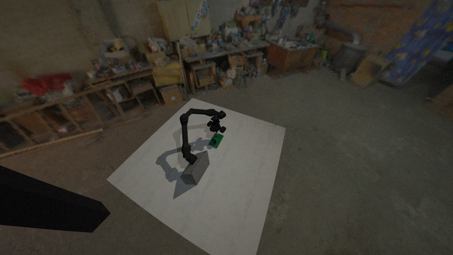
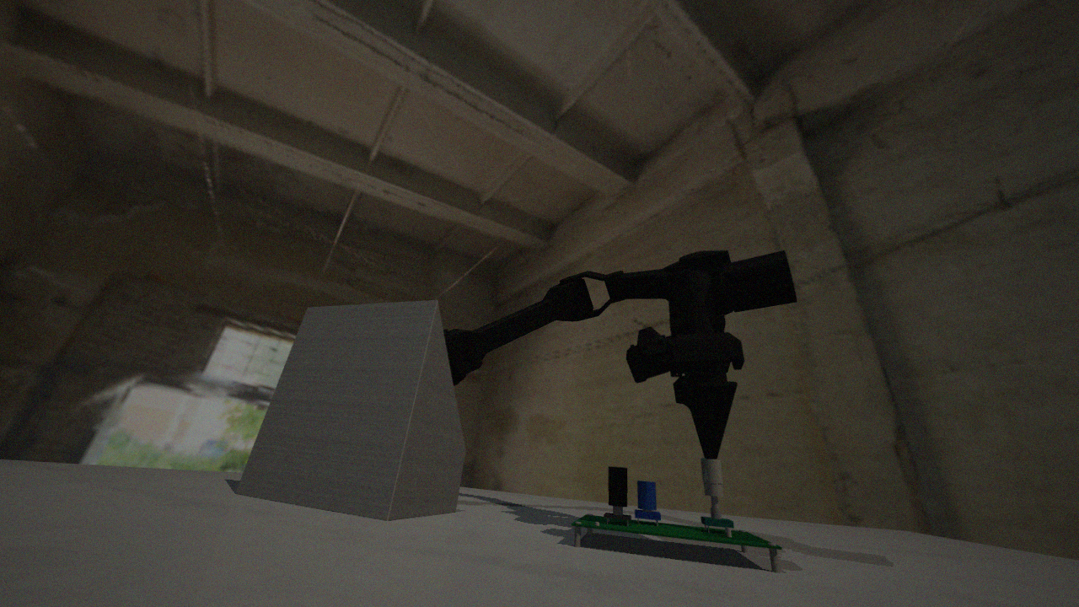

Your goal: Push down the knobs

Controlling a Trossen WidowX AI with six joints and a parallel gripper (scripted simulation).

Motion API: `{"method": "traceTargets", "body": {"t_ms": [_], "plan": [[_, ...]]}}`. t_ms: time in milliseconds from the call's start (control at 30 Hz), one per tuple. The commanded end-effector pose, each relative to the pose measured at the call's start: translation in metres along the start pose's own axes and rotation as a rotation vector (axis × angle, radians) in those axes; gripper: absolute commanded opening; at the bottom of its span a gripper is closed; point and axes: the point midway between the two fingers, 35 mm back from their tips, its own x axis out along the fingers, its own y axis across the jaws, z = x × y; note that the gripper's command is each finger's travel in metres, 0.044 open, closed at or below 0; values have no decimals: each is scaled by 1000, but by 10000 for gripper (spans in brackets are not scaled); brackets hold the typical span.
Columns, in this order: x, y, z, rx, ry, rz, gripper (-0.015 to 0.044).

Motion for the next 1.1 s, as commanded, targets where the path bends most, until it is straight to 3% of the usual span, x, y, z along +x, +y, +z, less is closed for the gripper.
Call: {"method": "traceTargets", "body": {"t_ms": [0, 1067], "plan": [[3, 0, 0, 5, -2, -4, 0], [10, 0, 0, 5, -2, -4, 0]]}}
